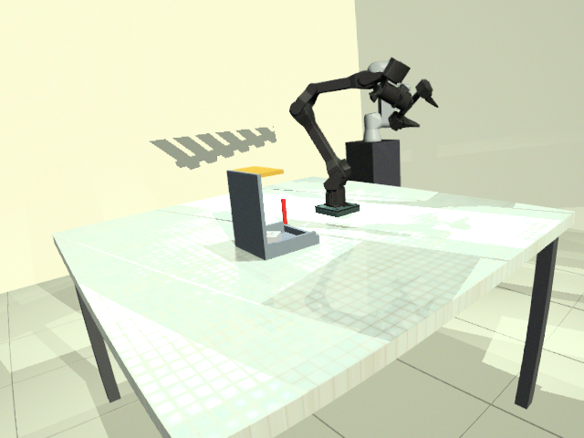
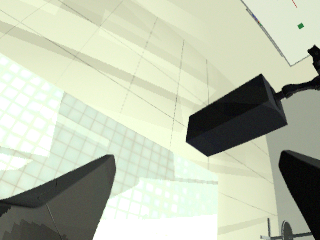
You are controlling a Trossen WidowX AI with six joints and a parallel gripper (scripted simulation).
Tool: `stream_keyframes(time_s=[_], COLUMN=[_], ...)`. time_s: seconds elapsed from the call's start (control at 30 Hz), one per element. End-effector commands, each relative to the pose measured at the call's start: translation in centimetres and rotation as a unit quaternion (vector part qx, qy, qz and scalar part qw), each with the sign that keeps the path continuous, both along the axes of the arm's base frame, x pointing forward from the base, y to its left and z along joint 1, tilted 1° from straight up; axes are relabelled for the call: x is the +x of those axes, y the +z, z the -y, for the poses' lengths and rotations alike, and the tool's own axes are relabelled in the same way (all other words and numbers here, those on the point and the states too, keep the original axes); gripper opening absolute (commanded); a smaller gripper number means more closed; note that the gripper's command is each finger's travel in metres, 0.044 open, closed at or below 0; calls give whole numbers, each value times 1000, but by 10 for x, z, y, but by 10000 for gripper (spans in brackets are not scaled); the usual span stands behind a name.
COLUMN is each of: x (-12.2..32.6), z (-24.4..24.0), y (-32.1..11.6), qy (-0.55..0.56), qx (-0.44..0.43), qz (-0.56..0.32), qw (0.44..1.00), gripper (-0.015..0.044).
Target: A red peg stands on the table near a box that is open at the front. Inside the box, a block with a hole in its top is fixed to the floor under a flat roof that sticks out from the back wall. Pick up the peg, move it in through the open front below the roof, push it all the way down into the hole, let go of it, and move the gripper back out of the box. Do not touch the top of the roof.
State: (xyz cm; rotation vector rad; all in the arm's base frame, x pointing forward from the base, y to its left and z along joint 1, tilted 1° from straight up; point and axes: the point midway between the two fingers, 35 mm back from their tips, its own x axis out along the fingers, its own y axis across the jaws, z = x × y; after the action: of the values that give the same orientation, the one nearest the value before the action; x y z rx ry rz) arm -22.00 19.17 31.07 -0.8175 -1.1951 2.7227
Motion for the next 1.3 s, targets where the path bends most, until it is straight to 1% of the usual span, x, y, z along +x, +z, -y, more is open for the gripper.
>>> stream_keyframes(time_s=[0.0, 0.63, 0.97, 1.27], x=[17, 105, 158, 206], z=[-16, -67, -79, -80], y=[-9, -44, -62, -77], qy=[-36, -190, -260, -317], qx=[21, 90, 108, 113], qz=[21, 128, 195, 260], qw=[999, 969, 939, 905], gripper=[440, 440, 440, 440])
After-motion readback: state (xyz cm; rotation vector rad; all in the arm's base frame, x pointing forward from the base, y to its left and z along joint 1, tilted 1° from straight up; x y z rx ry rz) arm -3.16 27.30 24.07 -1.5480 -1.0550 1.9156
